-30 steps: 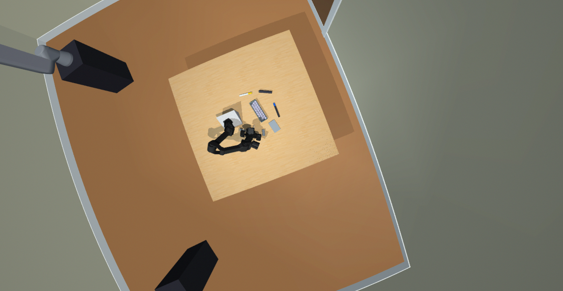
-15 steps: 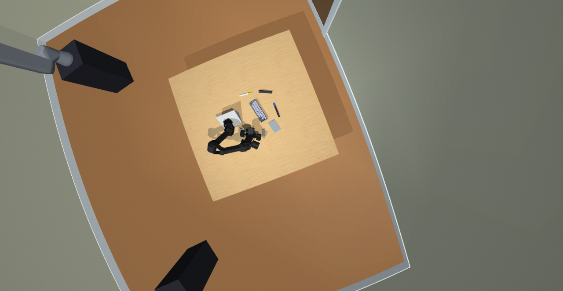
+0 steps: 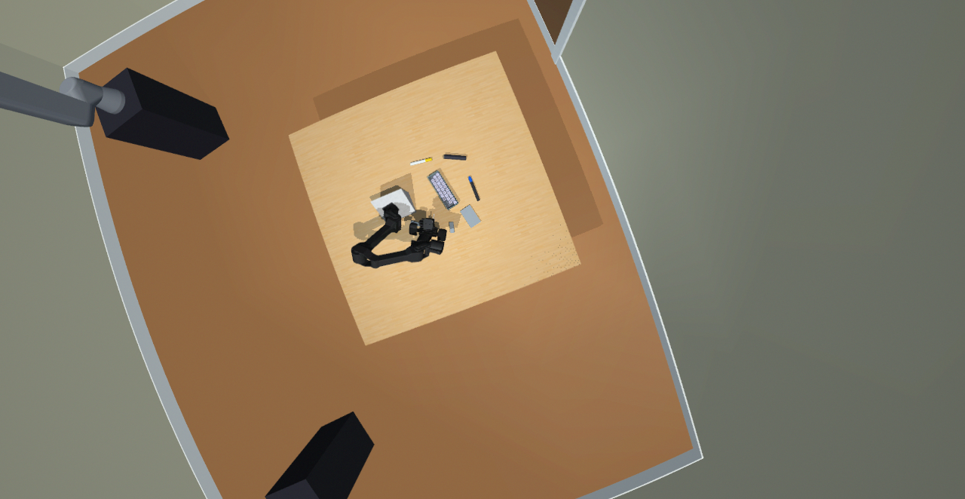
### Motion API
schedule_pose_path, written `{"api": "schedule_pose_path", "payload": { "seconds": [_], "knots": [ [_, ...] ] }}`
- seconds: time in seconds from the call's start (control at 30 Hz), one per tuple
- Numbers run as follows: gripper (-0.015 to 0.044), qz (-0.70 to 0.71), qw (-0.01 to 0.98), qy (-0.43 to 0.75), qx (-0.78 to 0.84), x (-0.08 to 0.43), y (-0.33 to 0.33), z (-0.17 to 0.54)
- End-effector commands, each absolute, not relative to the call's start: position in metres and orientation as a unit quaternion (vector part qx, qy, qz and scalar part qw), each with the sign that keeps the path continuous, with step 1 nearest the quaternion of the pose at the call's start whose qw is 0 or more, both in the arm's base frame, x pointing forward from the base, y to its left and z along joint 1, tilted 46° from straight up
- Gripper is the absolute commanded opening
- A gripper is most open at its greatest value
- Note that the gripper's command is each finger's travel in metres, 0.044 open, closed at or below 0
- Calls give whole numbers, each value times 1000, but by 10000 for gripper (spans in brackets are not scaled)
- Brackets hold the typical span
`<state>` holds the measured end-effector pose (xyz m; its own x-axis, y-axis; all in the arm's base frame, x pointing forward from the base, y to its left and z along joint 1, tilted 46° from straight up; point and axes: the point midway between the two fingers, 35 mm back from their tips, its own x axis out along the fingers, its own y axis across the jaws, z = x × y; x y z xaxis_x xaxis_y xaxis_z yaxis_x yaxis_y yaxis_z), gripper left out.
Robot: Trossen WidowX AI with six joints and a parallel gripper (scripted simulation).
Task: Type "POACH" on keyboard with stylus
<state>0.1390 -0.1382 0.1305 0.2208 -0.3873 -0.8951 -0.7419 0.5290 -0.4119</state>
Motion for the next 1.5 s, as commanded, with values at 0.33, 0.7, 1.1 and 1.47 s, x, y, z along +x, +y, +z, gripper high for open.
{"api": "schedule_pose_path", "payload": {
  "seconds": [0.33, 0.7, 1.1, 1.47],
  "knots": [
    [0, 104, 678, 616, -387, 152, -133, 134],
    [0, 41, 738, 628, -243, 176, -126, 134],
    [0, -32, 765, 639, -75, 202, -116, 132],
    [0, -104, 753, 645, 77, 227, -104, 127]
  ]
}}
